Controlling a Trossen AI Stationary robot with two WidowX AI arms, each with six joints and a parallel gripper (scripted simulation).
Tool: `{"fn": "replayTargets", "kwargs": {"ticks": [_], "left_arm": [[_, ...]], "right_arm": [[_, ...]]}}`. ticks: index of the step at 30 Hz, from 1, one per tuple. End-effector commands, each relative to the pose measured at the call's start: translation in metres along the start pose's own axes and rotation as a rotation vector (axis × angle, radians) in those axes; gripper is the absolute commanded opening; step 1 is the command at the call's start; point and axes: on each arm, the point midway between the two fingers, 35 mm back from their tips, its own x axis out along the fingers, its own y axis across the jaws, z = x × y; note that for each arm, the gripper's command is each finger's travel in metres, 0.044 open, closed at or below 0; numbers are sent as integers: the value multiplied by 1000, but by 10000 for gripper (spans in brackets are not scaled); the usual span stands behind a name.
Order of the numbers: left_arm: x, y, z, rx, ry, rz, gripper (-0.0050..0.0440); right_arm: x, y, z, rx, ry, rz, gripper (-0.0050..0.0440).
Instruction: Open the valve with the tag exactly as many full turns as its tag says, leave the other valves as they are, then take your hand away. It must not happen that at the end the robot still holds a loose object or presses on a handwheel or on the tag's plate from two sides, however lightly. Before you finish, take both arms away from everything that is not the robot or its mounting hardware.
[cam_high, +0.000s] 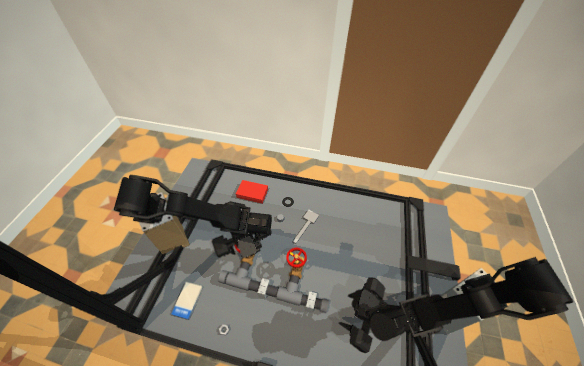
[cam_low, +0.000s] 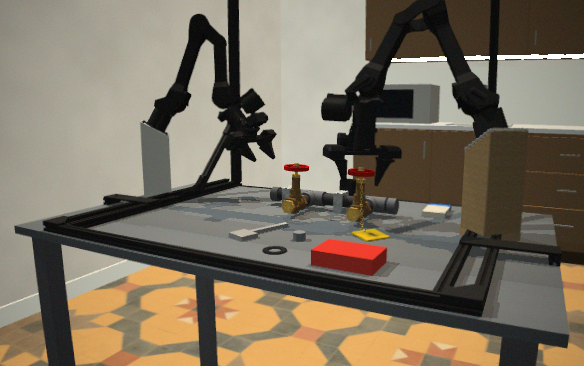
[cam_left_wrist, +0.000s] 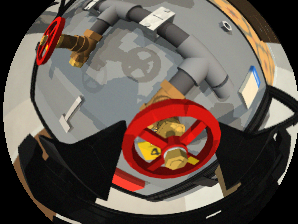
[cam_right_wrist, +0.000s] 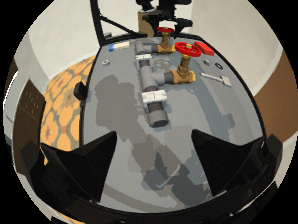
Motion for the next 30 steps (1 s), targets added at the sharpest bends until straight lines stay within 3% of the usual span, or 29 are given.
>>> {"fn": "replayTargets", "kwargs": {"ticks": [1, 7, 11, 21, 27, 30], "left_arm": [[0, 0, 0, 0, 0, 0, 376], [0, 0, 0, 0, 0, 0, 232], [0, 0, 0, 0, 0, 0, 232], [0, 0, 0, 0, 0, 0, 0], [0, 0, 0, -13, -1, -1, 0], [0, 0, 0, -231, -1, -1, 0]], "right_arm": [[0, 0, 0, 0, 0, 0, 400], [0, 0, 0, 0, 0, 0, 400], [0, 0, 0, 0, 0, 0, 400], [0, 0, 0, 0, 0, 0, 400], [0, 0, 0, 0, 0, 0, 400], [0, 0, 0, 0, 0, 0, 400]]}}
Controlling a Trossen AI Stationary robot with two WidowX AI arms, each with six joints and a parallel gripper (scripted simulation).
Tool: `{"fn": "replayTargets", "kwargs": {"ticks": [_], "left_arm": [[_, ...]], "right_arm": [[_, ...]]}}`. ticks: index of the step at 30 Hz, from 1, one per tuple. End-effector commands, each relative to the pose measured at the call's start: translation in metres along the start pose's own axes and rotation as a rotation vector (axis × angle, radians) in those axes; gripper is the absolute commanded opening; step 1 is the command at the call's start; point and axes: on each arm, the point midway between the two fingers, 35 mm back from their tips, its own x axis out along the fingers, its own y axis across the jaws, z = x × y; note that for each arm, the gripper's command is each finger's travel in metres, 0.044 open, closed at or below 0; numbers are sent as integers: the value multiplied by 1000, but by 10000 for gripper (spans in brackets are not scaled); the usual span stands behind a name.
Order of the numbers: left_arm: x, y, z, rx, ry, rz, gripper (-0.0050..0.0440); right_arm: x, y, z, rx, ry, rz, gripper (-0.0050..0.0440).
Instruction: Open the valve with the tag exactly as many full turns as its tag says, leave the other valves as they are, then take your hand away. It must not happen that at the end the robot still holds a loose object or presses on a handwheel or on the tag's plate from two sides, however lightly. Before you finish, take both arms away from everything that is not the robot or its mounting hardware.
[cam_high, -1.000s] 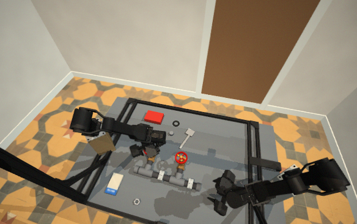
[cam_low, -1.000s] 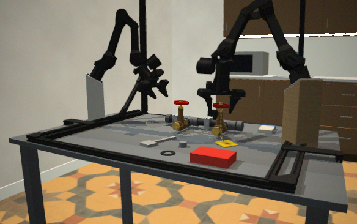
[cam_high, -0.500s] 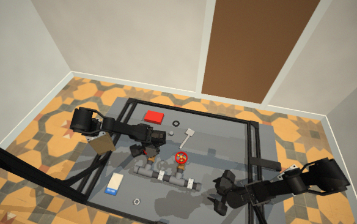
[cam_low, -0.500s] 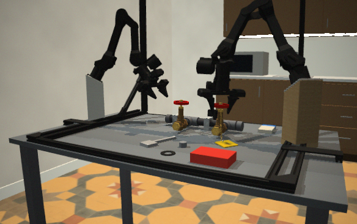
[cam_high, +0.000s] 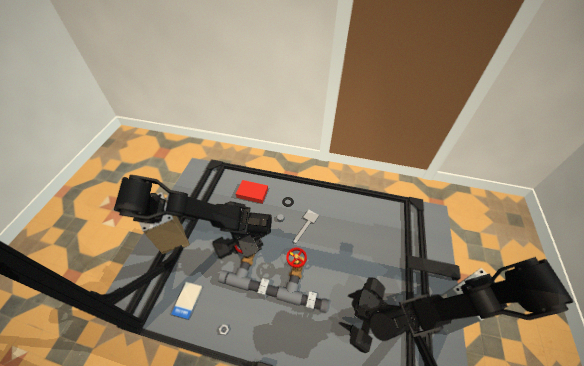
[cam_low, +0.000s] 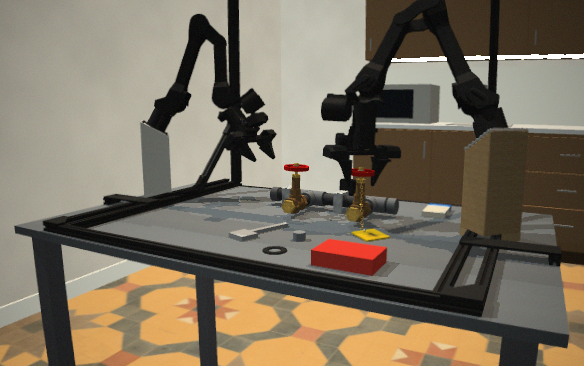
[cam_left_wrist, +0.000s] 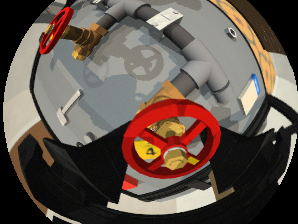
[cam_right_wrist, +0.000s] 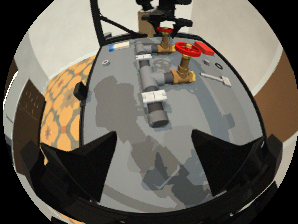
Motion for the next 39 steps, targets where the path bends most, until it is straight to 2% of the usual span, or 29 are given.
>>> {"fn": "replayTargets", "kwargs": {"ticks": [1, 11, 13, 15, 25, 30, 39], "left_arm": [[0, 0, 0, -226, -1, 1, 0], [0, 0, 0, -815, -2, 2, 0], [0, 0, 0, -815, -2, 2, 0], [0, 0, 0, -996, -2, 2, 0], [0, 0, 0, -1583, -4, 3, 0], [0, 0, 0, -1626, -4, 3, 0], [0, 0, 0, -1586, -3, 2, 216]], "right_arm": [[0, 0, 0, 0, 0, 0, 400], [0, 0, 0, 0, 0, 0, 400], [0, 0, 0, 0, 0, 0, 400], [0, 0, 0, 0, 0, 0, 400], [0, 0, 0, 0, 0, 0, 400], [0, 0, 0, 0, 0, 0, 400], [0, 0, 0, 0, 0, 0, 400]]}}
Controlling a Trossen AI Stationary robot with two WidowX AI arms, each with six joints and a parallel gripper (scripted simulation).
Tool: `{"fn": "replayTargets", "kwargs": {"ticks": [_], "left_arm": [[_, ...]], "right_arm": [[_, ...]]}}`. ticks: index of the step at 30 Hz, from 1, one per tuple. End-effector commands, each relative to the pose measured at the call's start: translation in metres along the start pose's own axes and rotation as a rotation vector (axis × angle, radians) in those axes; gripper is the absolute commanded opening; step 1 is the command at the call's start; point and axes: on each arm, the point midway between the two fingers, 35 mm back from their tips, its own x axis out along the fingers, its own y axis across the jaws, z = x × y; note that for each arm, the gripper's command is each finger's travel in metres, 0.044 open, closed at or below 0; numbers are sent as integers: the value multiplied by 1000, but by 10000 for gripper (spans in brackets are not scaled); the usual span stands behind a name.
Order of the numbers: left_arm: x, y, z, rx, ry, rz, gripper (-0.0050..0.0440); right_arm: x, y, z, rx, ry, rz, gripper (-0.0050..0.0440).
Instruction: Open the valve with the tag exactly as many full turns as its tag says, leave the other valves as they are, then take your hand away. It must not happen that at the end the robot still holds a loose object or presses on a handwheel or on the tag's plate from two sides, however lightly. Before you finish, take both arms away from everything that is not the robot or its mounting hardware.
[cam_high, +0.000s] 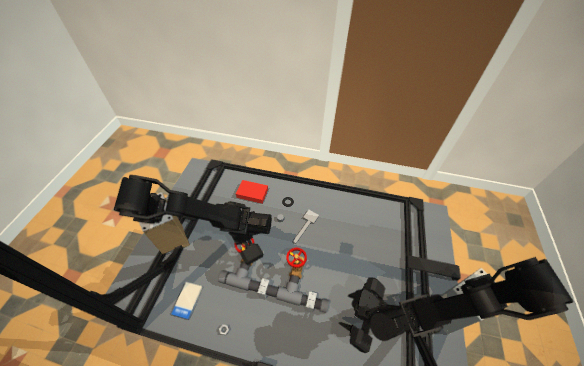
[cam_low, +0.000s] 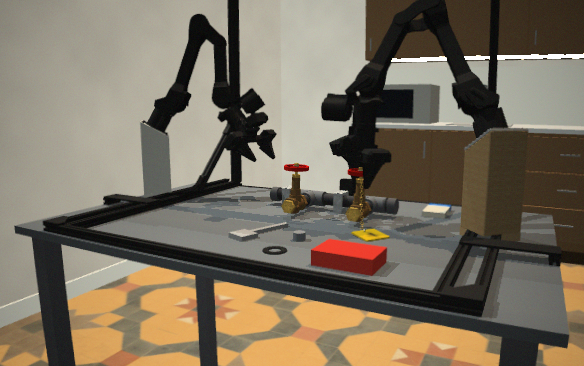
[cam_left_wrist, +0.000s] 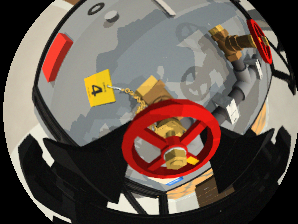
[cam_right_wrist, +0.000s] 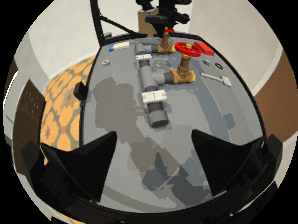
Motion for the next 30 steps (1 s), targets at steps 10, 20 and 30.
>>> {"fn": "replayTargets", "kwargs": {"ticks": [10, 20, 30], "left_arm": [[0, 0, 0, 4, 0, 0, 400], [0, 0, 0, 439, 1, 0, 400], [0, 0, 0, 975, 3, -1, 400]], "right_arm": [[0, 0, 0, 0, 0, 0, 400], [0, 0, 0, 0, 0, 0, 400], [0, 0, 0, 0, 0, 0, 400]]}}
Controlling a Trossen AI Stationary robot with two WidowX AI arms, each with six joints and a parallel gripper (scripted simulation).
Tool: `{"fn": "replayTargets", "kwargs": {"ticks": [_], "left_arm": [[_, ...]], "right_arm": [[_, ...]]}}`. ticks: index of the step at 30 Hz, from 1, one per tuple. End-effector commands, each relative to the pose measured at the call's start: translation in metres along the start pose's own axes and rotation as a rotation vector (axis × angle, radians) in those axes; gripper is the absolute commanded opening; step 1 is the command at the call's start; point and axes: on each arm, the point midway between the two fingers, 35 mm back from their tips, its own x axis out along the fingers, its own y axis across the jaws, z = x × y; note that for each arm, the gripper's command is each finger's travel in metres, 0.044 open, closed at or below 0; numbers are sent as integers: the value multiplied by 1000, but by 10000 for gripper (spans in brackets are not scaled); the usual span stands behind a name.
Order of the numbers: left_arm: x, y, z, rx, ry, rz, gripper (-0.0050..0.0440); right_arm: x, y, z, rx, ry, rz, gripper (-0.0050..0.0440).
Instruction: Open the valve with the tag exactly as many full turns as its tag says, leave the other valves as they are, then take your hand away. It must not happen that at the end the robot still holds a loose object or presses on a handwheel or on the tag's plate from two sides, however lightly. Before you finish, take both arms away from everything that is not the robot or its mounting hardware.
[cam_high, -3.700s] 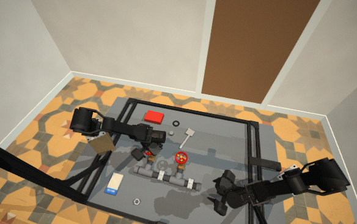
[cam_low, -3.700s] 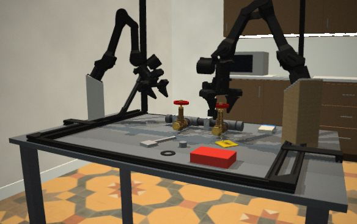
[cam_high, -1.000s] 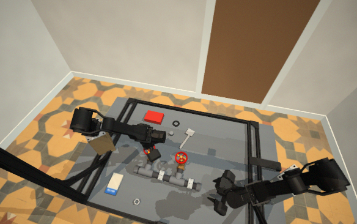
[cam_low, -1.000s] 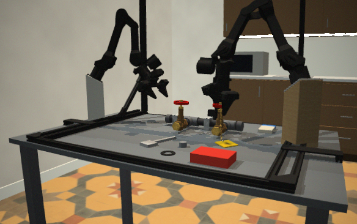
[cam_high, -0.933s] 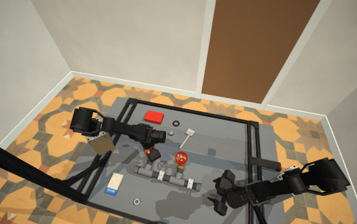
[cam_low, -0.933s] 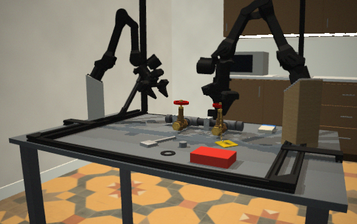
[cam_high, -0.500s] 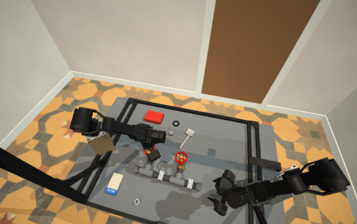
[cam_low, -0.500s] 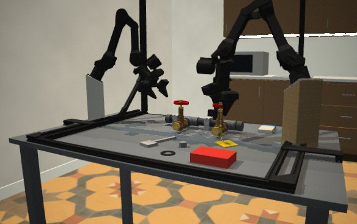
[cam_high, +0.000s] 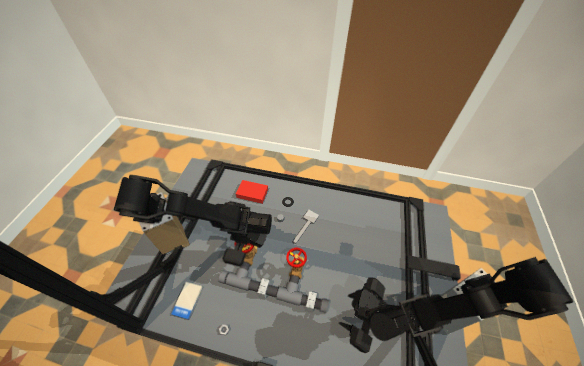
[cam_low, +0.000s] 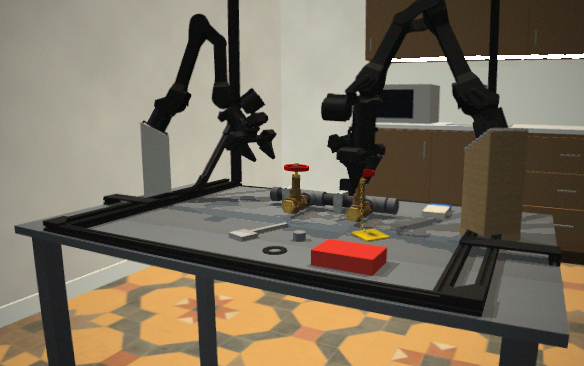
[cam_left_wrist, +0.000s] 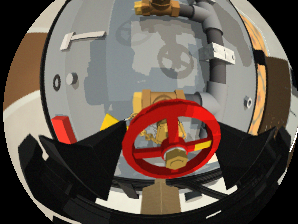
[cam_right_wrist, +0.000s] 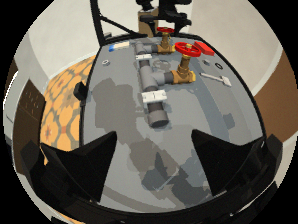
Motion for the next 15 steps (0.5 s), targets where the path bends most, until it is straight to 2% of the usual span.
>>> {"fn": "replayTargets", "kwargs": {"ticks": [1, 10, 12, 15], "left_arm": [[0, 0, 0, 226, 2, -1, 400], [0, 0, 0, 760, 3, -2, 400], [0, 0, 0, 760, 3, -2, 400], [0, 0, 0, 866, 3, -2, 400]], "right_arm": [[0, 0, 0, 0, 0, 0, 400], [0, 0, 0, 0, 0, 0, 400], [0, 0, 0, 0, 0, 0, 400], [0, 0, 0, 0, 0, 0, 400]]}}
